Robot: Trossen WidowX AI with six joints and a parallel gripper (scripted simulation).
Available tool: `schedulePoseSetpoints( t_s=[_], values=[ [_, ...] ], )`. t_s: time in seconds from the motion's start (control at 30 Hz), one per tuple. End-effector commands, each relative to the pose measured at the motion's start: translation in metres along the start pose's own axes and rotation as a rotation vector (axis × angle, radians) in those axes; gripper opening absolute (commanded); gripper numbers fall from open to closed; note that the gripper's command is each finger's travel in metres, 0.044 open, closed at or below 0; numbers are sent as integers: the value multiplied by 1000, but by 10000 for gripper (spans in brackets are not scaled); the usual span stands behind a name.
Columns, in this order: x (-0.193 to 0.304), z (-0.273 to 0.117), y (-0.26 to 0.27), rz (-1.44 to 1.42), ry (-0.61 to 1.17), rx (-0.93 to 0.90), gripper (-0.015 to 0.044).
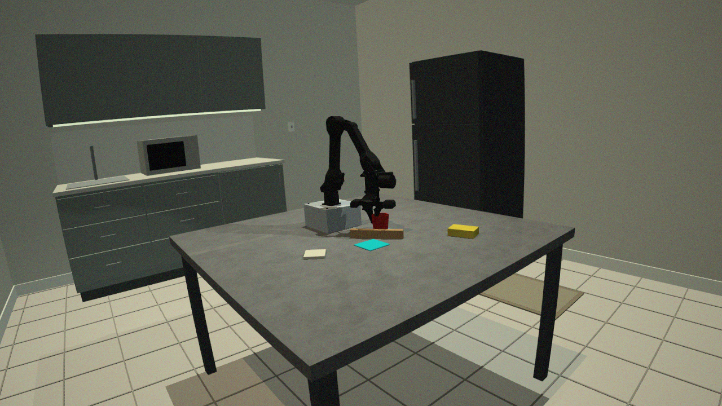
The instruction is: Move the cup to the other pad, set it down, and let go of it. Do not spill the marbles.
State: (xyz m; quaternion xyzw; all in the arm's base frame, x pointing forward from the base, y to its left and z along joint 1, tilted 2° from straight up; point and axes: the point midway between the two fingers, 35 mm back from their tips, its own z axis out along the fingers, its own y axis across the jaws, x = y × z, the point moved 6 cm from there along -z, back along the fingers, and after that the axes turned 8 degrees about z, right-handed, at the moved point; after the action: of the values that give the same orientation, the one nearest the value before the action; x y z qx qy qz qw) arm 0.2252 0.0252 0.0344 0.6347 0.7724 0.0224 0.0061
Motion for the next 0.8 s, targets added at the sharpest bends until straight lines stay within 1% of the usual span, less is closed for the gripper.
schedulePoseSetpoints(
  t_s=[0.0, 0.1, 0.3, 0.77],
  values=[
    [0, 0, 0, 0, 0, -1, 16],
    [0, 0, 0, 0, 0, -1, 0],
    [0, -3, 1, 0, 0, 0, 0],
    [-1, -45, -1, 3, 2, 3, 0]
  ],
)
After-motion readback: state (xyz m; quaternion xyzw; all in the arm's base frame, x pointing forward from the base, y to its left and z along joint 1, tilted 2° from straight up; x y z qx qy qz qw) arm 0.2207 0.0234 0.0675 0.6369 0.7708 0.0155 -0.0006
